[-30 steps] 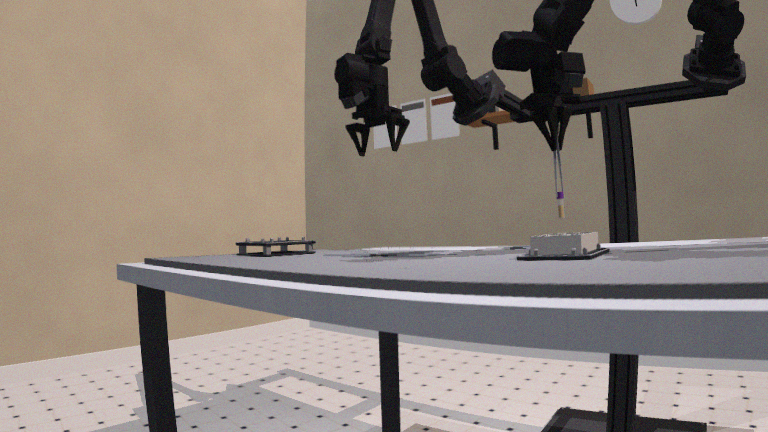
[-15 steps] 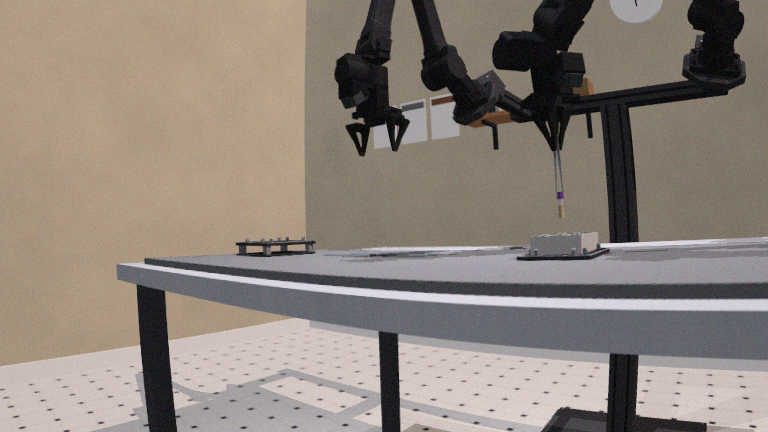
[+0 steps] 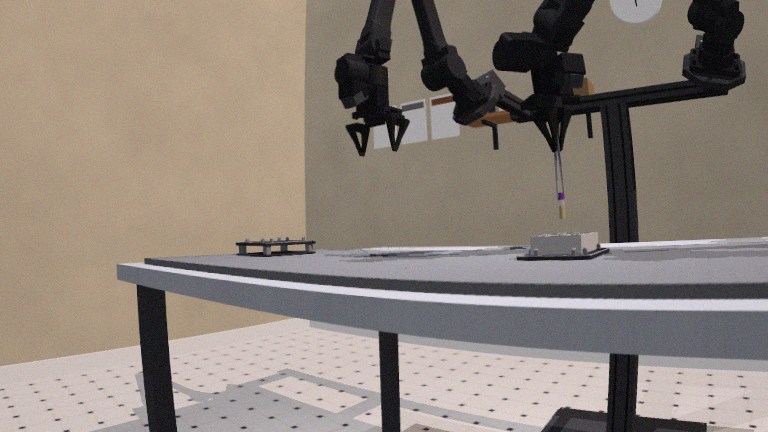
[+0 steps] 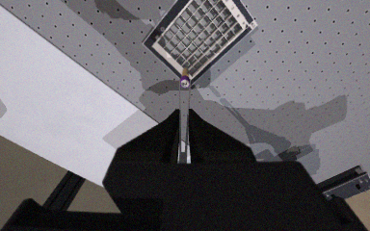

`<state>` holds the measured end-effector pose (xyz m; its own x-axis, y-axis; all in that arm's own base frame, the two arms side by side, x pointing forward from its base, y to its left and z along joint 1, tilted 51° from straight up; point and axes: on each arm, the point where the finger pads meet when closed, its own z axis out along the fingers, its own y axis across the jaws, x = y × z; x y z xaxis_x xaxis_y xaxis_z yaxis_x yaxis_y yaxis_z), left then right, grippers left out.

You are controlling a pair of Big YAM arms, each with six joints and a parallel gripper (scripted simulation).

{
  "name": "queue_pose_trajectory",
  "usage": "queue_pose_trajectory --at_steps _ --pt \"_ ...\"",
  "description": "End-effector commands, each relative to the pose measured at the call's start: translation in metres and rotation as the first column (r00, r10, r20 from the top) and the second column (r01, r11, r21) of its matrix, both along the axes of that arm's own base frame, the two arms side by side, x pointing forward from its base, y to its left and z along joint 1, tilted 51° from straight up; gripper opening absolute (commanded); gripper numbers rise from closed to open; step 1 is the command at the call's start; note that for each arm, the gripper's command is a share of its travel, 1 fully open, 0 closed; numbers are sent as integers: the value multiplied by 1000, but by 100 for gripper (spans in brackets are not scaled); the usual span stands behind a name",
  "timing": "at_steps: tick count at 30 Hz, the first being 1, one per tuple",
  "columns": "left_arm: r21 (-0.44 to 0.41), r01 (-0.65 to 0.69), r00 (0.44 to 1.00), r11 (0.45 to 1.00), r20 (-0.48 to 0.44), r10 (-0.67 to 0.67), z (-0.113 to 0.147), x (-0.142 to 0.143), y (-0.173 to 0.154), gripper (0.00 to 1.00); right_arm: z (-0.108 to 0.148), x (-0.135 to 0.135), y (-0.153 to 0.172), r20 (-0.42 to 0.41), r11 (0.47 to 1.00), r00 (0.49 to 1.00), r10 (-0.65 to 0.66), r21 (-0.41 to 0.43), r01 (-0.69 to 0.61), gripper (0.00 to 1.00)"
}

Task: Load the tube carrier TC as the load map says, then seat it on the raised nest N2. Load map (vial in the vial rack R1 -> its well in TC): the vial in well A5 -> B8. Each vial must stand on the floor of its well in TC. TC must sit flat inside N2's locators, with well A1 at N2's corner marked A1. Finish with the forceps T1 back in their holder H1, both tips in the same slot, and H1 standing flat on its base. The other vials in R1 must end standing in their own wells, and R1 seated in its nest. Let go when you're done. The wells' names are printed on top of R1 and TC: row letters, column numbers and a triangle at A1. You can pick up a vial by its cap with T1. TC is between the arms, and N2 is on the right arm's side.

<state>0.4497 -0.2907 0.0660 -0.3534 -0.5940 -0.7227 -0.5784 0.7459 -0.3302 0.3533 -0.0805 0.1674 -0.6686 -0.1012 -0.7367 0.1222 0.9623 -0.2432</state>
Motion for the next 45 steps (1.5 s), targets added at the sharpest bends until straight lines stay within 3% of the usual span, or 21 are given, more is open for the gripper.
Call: queue_pose_trajectory --at_steps 1,45 --pt "5 -4 1000 1000 5 4 -2 5 4 9 8 3 0 14 1000 1000 12 -12 -12 100" --pt "-3 -6 1000 1000 11 6 -6 15 5 9 8 3 0 14 1000 1000 12 -12 -12 100"
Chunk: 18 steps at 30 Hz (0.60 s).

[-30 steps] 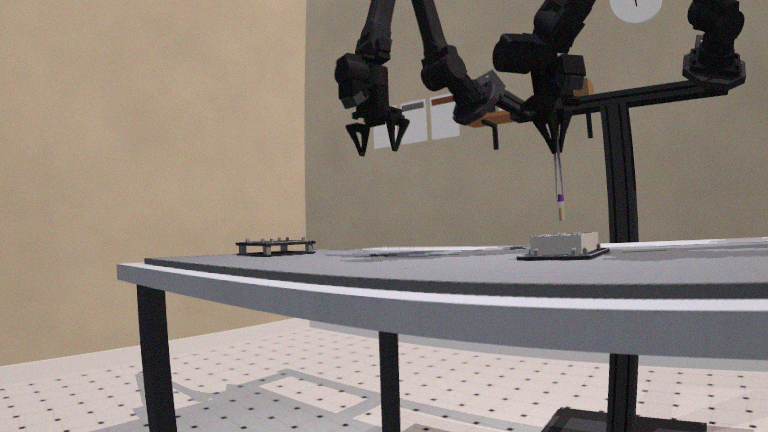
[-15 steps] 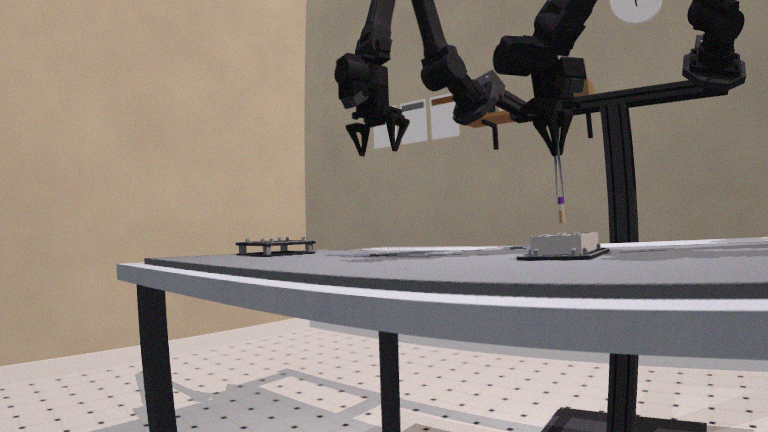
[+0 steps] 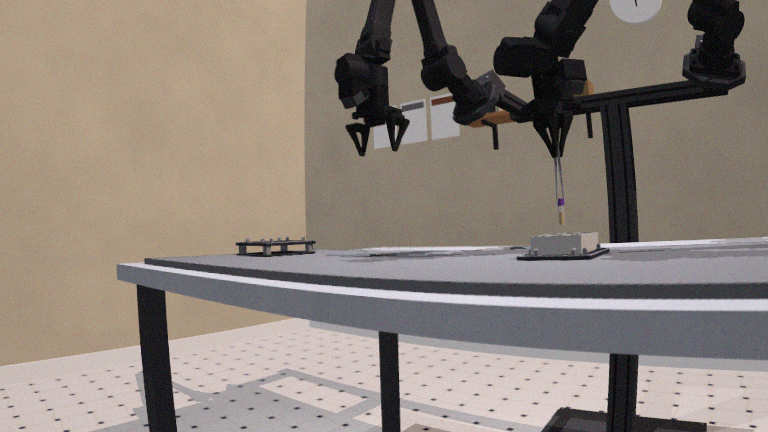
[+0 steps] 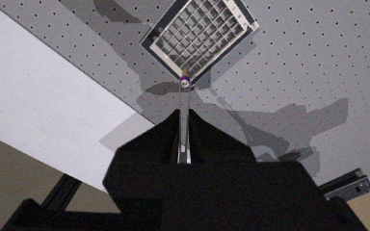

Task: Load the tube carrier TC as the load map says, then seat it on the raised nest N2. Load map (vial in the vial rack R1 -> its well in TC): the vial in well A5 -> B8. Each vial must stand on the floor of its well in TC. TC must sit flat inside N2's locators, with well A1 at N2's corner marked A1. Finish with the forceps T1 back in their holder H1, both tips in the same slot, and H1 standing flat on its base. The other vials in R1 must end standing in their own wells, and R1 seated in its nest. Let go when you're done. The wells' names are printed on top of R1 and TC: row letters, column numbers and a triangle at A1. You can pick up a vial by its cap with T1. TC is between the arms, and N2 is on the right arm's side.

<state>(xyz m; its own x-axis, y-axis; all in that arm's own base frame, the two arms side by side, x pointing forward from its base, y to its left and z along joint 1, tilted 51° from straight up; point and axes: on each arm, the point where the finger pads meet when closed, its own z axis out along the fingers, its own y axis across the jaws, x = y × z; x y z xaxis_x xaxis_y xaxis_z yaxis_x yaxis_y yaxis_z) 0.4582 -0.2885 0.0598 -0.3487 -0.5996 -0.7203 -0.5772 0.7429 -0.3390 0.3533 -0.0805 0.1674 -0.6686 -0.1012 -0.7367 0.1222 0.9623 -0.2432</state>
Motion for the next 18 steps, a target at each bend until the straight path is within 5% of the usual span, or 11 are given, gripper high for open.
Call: queue_pose_trajectory --at_steps 1,18 --pt "3 8 1000 1000 -2 -8 -2 4 -3 9 8 3 0 14 1000 1000 12 -12 -12 100" --pt "-10 5 1000 1000 13 -5 2 10 -3 9 8 3 0 14 1000 1000 12 -12 -12 100"
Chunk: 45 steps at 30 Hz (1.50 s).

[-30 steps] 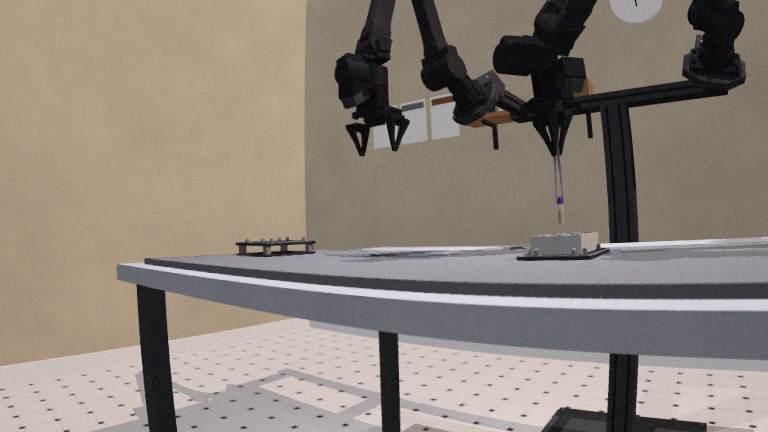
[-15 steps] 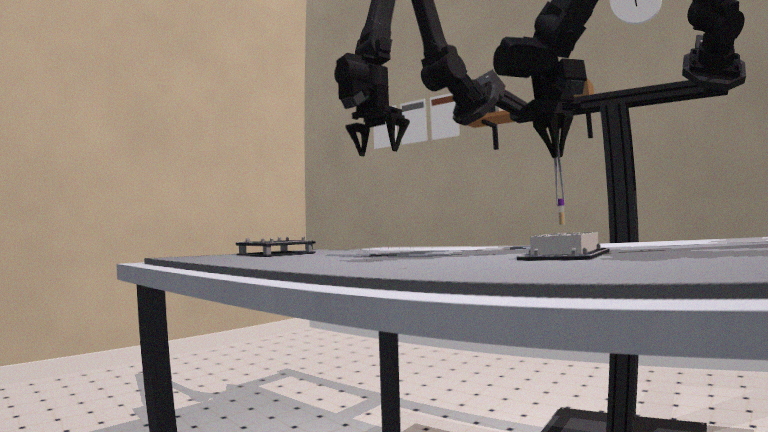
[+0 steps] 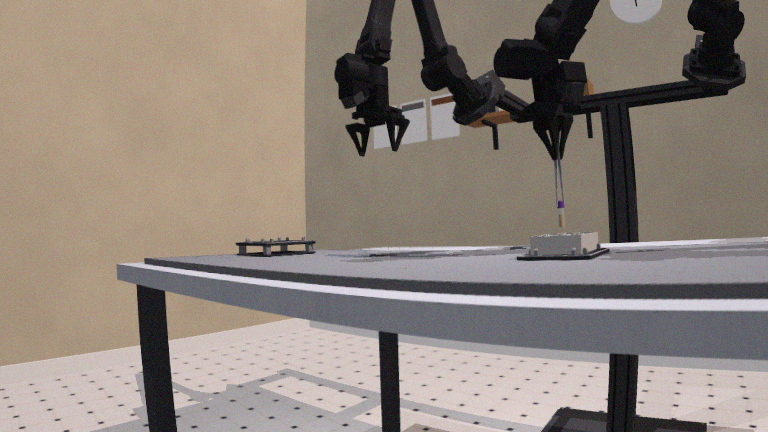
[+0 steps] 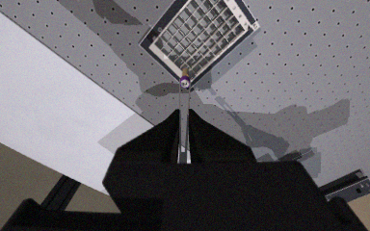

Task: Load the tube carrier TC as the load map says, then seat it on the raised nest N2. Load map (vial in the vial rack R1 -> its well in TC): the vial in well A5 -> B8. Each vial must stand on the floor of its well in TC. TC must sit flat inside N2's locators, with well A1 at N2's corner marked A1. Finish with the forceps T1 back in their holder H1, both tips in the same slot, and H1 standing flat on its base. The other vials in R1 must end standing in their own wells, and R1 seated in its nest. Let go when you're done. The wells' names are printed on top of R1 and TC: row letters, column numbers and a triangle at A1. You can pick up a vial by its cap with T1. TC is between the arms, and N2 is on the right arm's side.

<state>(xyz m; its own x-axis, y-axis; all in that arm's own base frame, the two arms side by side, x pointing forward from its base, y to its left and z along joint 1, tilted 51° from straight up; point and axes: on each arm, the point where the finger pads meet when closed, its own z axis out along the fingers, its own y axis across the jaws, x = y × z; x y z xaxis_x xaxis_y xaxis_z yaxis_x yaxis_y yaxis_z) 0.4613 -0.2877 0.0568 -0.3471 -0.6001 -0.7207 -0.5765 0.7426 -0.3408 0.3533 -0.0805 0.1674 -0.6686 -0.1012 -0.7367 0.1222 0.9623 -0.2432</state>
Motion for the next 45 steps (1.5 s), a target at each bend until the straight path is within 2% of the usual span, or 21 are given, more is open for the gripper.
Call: queue_pose_trajectory --at_steps 1,16,17,18,25,29,33,34,45 --pt "-3 3 1000 1000 6 -3 3 7 -2 9 8 3 0 14 1000 1000 12 -12 -12 100" --pt "5 -2 1000 1000 -2 2 -5 10 1 9 8 3 0 14 1000 1000 12 -12 -12 100" --pt "-15 6 1000 1000 19 -6 5 10 -5 9 8 3 0 14 1000 1000 12 -12 -12 100" --pt "-15 4 1000 1000 20 -4 5 11 -4 9 8 3 0 14 1000 1000 12 -12 -12 100" --pt "8 1 1000 1000 -8 -1 -7 10 2 9 8 3 0 14 1000 1000 12 -12 -12 100" --pt "-4 -6 1000 1000 12 6 -1 15 3 9 8 3 0 14 1000 1000 12 -12 -12 100" --pt "1 -5 1000 1000 7 5 -3 14 3 9 8 3 0 14 1000 1000 12 -12 -12 100" --pt "-7 13 1000 1000 5 -13 -5 10 -5 9 8 3 0 14 1000 1000 12 -12 -12 100" --pt "0 0 1000 1000 5 0 -8 15 2 9 8 3 0 14 1000 1000 12 -12 -12 100"
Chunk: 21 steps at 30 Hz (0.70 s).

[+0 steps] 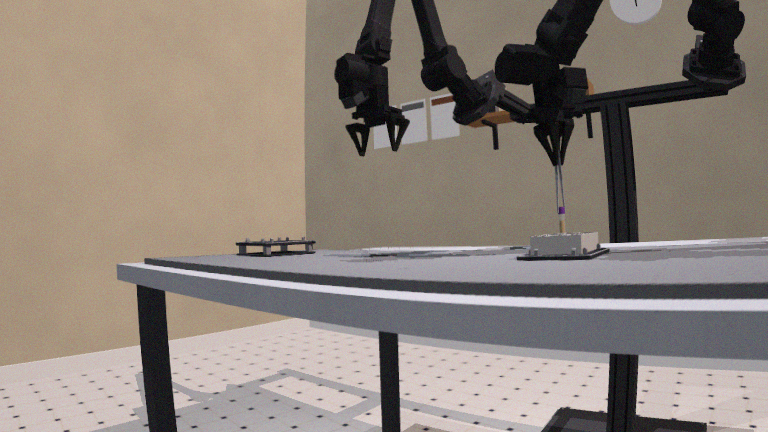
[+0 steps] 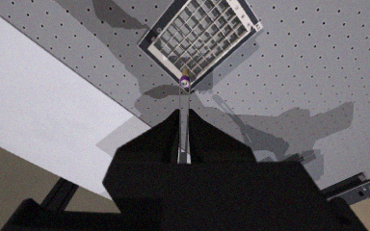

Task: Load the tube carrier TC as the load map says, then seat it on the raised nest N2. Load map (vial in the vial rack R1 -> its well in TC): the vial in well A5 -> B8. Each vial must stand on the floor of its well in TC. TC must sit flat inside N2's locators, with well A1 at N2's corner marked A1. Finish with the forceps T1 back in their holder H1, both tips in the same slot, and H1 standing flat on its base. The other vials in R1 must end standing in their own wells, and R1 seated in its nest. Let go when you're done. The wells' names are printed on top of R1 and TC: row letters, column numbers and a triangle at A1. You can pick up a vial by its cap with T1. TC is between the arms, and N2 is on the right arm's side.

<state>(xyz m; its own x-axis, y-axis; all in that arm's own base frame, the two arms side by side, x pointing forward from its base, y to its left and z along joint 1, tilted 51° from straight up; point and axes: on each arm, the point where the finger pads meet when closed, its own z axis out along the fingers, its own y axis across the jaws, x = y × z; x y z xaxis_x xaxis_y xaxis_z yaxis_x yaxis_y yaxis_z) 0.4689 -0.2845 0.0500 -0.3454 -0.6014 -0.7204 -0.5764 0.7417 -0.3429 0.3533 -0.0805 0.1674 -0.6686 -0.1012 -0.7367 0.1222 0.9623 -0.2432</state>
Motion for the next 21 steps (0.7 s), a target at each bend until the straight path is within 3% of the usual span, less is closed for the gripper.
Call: queue_pose_trajectory --at_steps 1,21 --pt "1 1 1000 1000 4 -1 -1 8 -1 9 8 3 0 14 1000 1000 12 -12 -12 100" --pt "-4 -4 1000 1000 10 4 -5 15 3 9 8 3 0 14 1000 1000 12 -12 -12 100"
